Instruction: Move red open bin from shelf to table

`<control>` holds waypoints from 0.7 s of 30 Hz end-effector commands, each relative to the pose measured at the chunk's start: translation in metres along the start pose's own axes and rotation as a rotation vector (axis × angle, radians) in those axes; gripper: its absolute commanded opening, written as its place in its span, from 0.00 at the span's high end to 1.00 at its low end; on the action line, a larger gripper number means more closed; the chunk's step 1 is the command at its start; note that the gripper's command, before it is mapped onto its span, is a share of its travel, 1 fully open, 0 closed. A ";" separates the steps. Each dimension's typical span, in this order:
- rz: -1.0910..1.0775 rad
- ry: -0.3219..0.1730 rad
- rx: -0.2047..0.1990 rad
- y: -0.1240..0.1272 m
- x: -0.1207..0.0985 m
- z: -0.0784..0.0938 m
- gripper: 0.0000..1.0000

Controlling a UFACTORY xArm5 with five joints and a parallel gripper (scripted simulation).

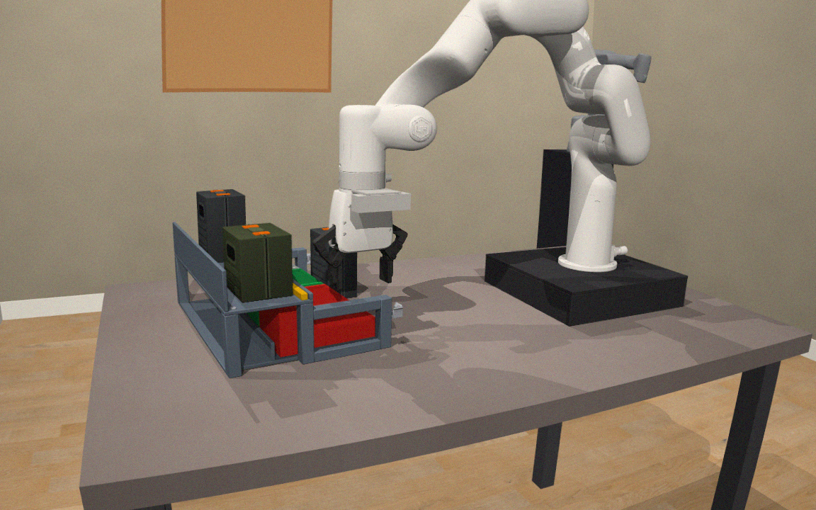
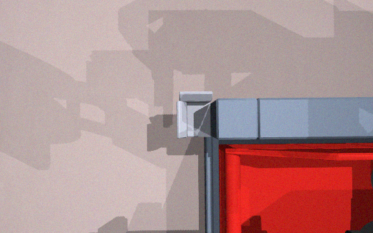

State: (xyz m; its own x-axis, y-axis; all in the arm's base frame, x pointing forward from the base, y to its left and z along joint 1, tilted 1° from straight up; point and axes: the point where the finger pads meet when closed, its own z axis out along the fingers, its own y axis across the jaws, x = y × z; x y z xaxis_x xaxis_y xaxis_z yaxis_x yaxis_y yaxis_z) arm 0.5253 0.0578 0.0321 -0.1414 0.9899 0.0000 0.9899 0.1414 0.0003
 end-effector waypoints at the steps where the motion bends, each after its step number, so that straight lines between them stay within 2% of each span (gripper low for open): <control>1: 0.000 -0.011 -0.005 0.002 0.000 0.003 0.00; 13: 0.000 -0.011 -0.005 0.002 0.000 0.023 0.00; 21: 0.000 -0.011 -0.005 0.002 0.000 0.023 0.00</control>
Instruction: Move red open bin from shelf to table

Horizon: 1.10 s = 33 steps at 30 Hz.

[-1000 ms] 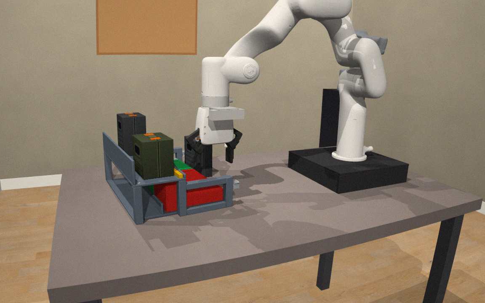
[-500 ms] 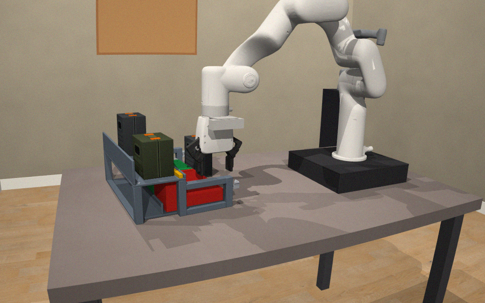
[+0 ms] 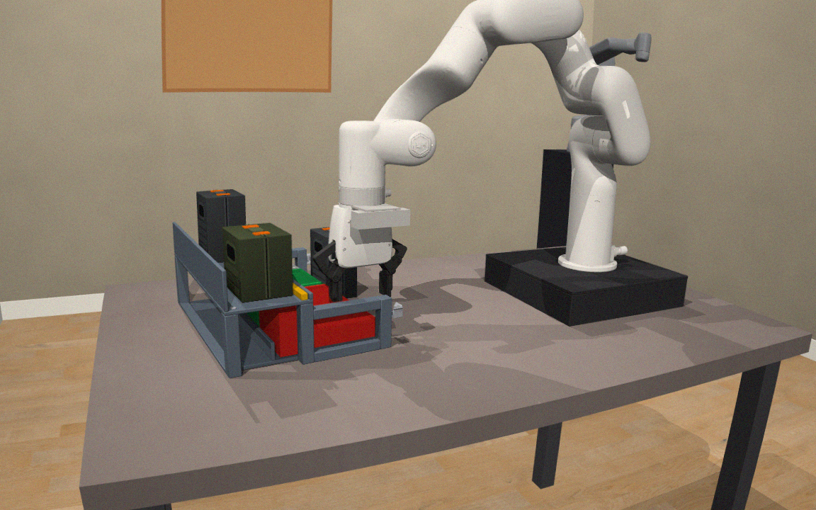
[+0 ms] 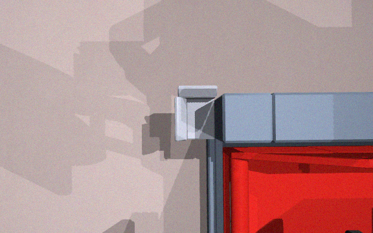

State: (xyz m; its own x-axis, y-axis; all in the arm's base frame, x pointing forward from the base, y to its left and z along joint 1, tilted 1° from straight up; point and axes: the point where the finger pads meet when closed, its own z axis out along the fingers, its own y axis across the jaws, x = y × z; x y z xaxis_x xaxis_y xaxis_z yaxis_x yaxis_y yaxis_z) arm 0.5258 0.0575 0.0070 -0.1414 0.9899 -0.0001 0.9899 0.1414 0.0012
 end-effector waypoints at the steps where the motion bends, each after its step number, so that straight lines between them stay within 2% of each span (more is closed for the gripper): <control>1: 0.000 -0.011 -0.004 0.002 0.000 -0.002 0.00; 33: 0.000 -0.011 -0.004 0.002 0.000 0.015 0.00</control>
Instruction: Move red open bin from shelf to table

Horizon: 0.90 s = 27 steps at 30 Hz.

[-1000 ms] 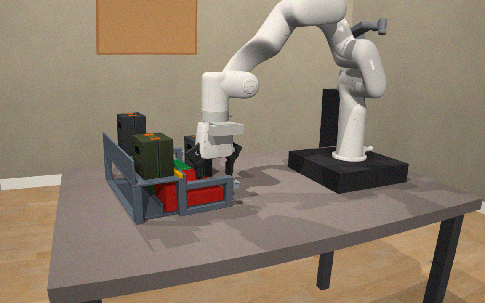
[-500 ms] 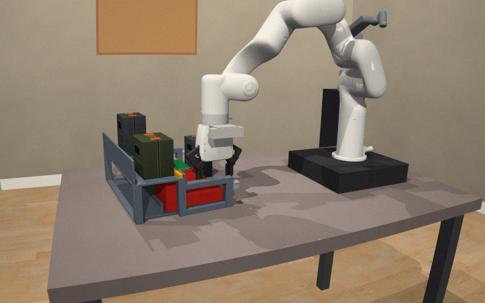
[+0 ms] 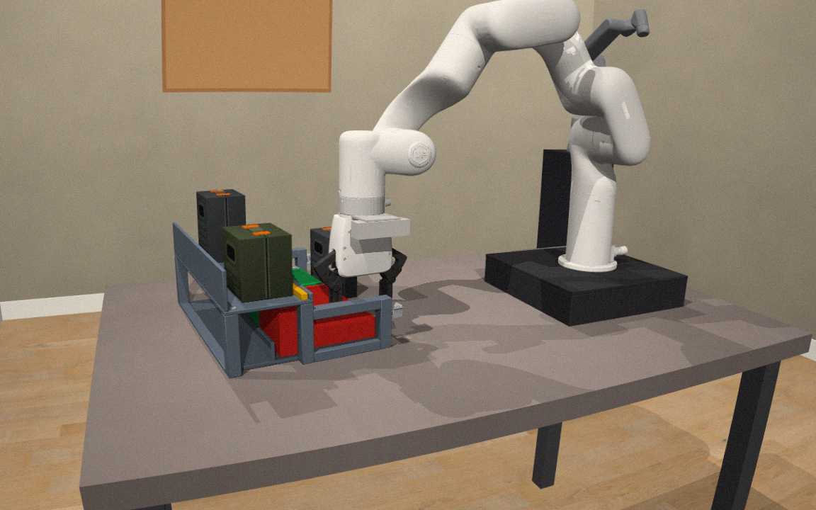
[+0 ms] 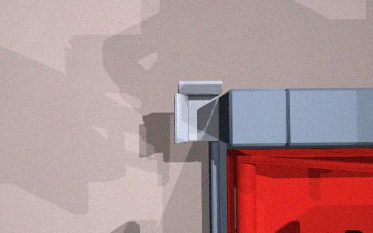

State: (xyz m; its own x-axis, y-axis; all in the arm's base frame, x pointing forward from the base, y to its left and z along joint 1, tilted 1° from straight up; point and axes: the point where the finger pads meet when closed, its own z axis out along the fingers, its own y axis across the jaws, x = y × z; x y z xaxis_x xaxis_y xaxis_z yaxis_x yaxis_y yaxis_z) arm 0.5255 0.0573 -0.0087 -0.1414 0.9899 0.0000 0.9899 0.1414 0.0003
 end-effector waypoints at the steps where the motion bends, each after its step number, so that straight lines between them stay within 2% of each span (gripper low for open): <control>1: 0.000 -0.011 -0.005 0.002 0.000 0.000 0.00; 15: 0.000 -0.011 -0.005 0.002 0.000 0.008 0.00; 27: 0.000 -0.011 -0.005 0.002 0.000 0.008 0.00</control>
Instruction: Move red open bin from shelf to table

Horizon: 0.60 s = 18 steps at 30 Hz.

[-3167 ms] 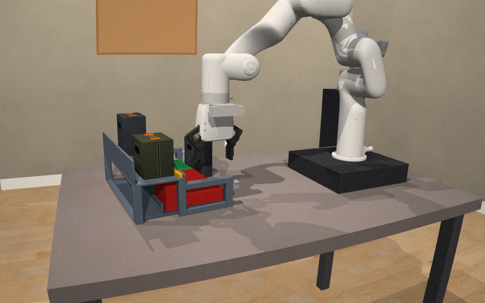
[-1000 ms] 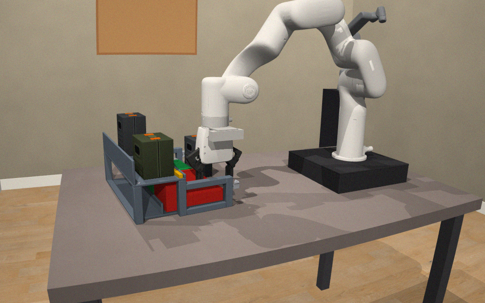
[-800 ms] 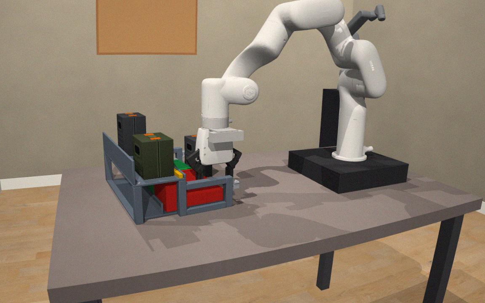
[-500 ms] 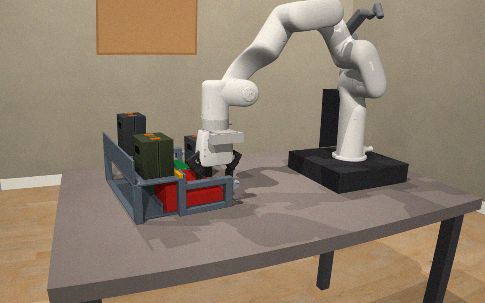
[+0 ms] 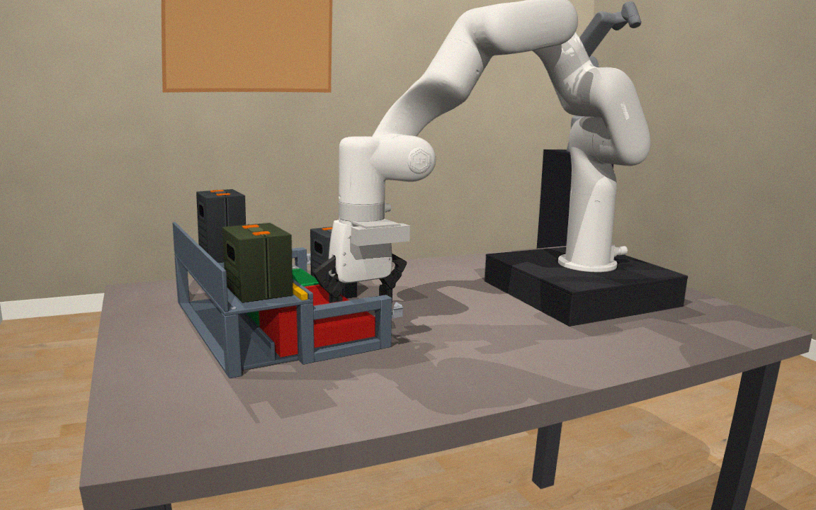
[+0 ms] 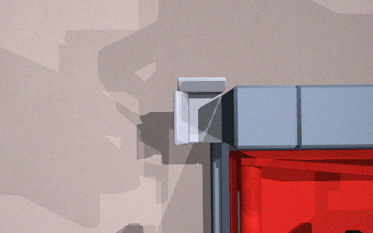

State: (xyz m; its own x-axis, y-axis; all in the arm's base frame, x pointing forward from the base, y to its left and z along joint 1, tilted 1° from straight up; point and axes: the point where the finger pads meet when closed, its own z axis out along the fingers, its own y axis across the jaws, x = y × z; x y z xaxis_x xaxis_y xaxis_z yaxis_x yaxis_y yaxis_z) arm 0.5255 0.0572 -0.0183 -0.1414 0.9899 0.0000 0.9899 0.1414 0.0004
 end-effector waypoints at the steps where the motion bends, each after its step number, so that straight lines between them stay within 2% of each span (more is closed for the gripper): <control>1: 0.000 -0.011 -0.004 0.002 0.000 -0.002 0.00; 13: 0.000 -0.011 -0.004 0.002 0.000 -0.002 0.00; 14: 0.000 0.000 -0.005 0.002 0.000 -0.002 1.00; 18: 0.000 0.000 -0.005 0.002 0.000 -0.002 1.00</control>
State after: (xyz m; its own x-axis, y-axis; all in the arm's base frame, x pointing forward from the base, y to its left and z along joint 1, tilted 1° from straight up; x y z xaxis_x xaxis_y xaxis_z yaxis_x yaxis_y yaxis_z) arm 0.5255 0.0572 -0.0184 -0.1414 0.9899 0.0000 0.9899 0.1414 0.0003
